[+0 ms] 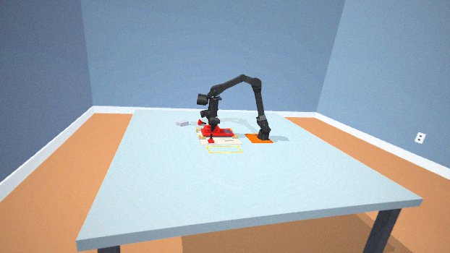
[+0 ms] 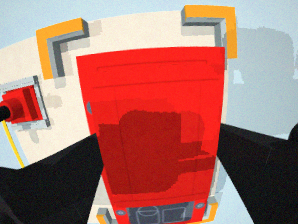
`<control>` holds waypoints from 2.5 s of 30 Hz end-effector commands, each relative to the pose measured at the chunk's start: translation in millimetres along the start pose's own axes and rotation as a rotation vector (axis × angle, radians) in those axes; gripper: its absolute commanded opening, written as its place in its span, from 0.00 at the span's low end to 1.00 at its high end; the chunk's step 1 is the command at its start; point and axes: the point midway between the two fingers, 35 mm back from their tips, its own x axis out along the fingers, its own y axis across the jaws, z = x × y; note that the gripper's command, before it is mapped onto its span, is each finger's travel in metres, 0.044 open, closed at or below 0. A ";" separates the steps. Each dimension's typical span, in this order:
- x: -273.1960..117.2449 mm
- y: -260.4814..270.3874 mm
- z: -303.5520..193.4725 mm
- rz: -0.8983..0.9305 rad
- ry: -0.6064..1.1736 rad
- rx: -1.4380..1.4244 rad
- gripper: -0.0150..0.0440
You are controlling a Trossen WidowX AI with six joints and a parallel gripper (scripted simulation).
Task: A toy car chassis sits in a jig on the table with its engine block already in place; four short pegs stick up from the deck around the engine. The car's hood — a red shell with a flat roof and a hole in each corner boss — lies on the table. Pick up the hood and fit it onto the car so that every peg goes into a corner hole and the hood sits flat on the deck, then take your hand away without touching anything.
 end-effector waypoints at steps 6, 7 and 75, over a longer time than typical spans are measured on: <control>2.7 0.1 -1.9 -0.001 0.012 0.004 0.25; 2.7 0.1 -1.9 -0.001 0.012 0.004 0.25; -73.9 0.2 2.1 -0.001 0.019 0.001 1.00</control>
